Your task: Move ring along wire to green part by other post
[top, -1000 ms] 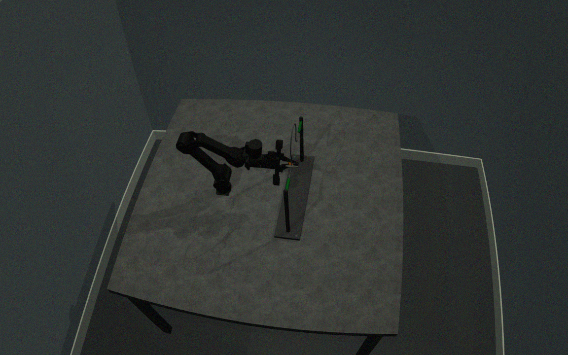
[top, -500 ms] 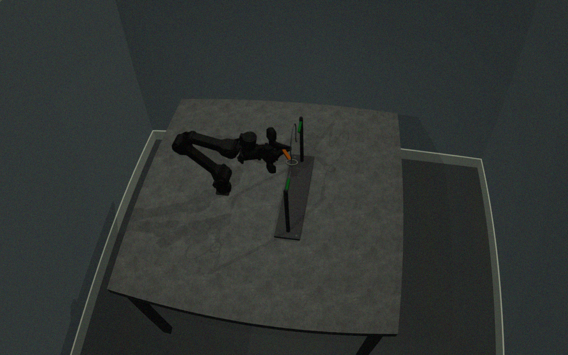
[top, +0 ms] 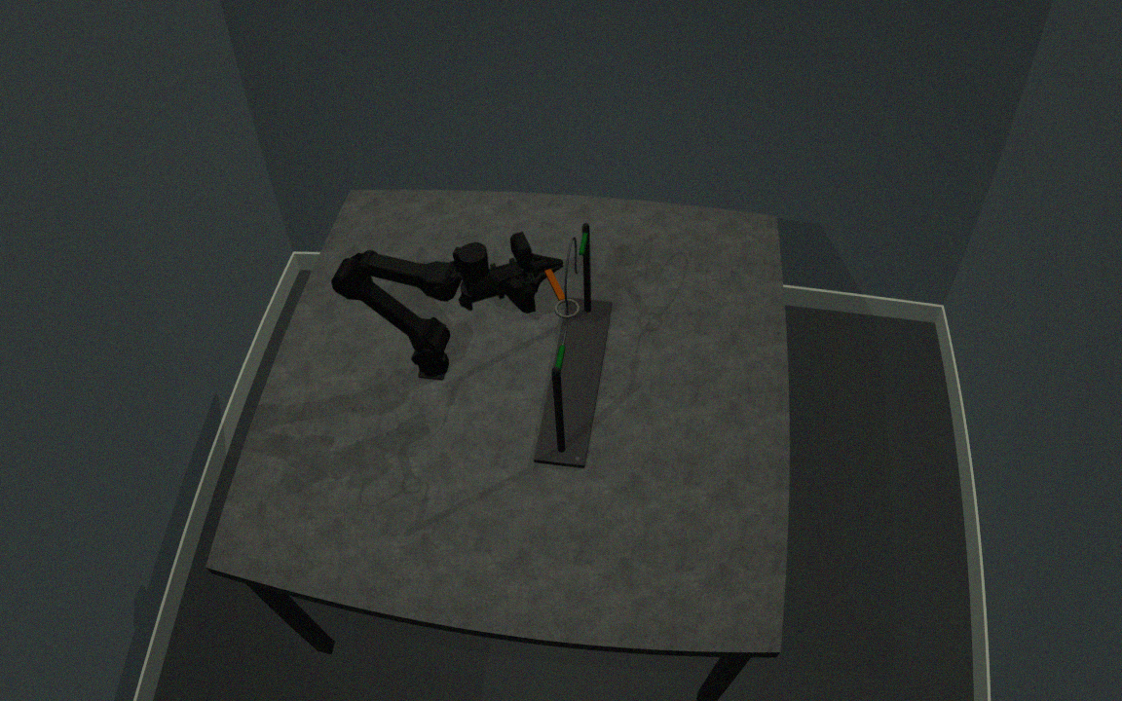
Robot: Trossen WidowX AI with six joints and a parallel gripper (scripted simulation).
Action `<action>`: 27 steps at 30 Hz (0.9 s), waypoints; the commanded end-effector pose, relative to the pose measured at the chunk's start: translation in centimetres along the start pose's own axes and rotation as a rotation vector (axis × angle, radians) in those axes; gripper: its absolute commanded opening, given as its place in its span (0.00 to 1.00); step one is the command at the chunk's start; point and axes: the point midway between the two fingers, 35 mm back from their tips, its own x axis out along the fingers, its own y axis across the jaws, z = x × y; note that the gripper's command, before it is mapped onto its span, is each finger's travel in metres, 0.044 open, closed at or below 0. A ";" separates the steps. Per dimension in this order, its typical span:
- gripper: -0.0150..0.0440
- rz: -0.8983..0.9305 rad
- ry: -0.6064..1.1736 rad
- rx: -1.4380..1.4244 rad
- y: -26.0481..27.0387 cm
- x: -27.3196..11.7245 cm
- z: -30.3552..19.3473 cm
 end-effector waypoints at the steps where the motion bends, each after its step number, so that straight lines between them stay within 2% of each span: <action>1: 0.00 0.043 0.008 0.070 1.4 -0.1 -0.1; 14: 0.00 0.126 0.011 0.229 4.7 -0.4 0.5; 27: 0.00 0.110 0.012 0.210 5.5 -0.6 0.8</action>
